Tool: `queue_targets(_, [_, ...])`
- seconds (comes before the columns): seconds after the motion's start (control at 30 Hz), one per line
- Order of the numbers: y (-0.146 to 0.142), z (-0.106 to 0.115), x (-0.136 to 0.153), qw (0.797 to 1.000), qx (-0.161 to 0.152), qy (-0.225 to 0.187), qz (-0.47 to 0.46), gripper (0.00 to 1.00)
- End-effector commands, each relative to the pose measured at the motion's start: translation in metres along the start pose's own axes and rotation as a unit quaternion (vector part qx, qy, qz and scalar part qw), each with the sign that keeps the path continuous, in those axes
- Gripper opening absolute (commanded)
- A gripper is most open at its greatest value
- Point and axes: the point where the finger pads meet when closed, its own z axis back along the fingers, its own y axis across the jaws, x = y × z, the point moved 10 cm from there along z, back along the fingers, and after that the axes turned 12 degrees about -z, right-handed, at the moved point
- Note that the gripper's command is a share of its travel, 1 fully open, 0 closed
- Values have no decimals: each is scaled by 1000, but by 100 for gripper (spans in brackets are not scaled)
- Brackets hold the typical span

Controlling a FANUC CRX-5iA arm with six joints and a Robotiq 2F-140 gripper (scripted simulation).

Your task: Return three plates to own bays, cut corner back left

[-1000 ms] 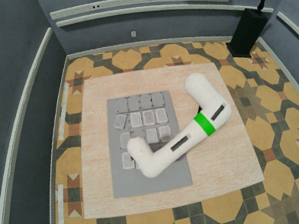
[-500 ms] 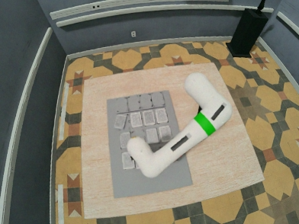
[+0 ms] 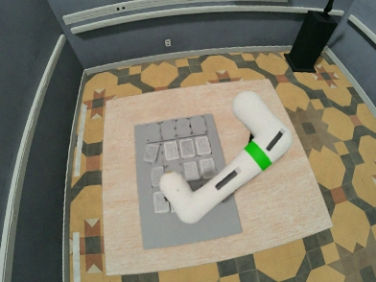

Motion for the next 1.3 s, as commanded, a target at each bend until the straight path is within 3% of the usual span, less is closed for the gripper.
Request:
queue_targets(0.0, [-1,3,0,1000,-1,-1,0,10])
queue_targets(0.43, [-1,5,0,1000,-1,-1,0,10])
queue_targets(1.27, [0,33,0,1000,-1,-1,0,10])
